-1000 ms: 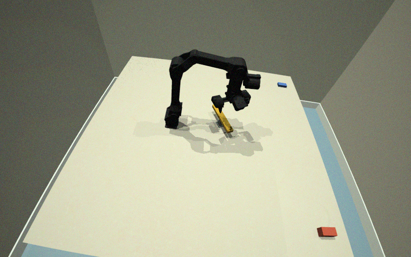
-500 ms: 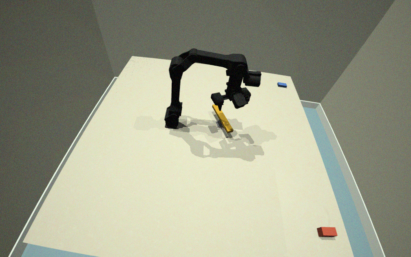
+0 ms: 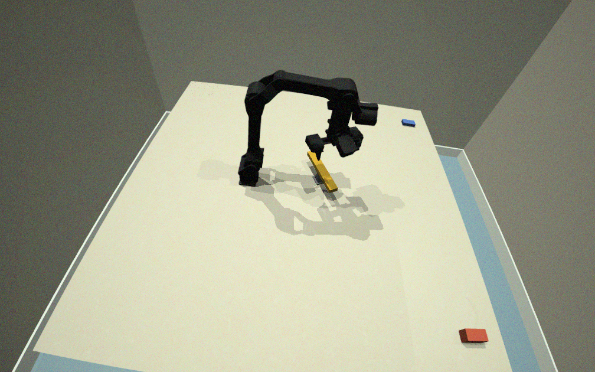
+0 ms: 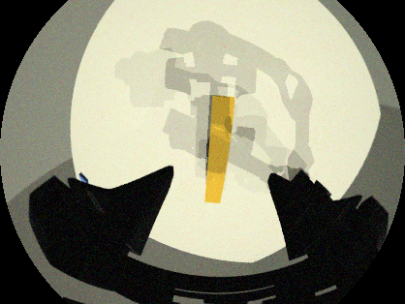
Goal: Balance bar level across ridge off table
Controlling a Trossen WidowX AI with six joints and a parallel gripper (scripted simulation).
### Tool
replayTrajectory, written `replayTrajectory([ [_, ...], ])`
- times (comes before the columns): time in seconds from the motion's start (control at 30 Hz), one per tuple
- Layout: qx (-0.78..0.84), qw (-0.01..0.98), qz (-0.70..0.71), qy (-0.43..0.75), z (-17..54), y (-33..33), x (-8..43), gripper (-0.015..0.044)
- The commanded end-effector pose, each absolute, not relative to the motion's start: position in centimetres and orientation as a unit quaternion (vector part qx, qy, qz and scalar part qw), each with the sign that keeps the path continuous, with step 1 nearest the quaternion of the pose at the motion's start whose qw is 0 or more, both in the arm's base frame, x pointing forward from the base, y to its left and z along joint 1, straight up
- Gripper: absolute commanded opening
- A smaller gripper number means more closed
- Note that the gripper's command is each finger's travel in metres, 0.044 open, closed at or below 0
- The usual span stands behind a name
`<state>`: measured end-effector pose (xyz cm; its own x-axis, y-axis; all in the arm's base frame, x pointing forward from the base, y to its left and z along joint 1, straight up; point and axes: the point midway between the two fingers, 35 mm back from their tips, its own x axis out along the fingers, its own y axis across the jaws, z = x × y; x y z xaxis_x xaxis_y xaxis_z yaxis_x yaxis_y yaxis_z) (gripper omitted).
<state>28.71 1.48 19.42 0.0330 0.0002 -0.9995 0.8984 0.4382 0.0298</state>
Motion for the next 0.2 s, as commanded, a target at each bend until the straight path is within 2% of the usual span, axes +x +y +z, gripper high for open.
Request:
replayTrajectory([
  [0.0,0.381,0.608,-0.369,0.591,19.4,1.49,28.68,0.044],
  [0.17,0.381,0.608,-0.369,0.591,19.4,1.49,28.68,0.044],
])
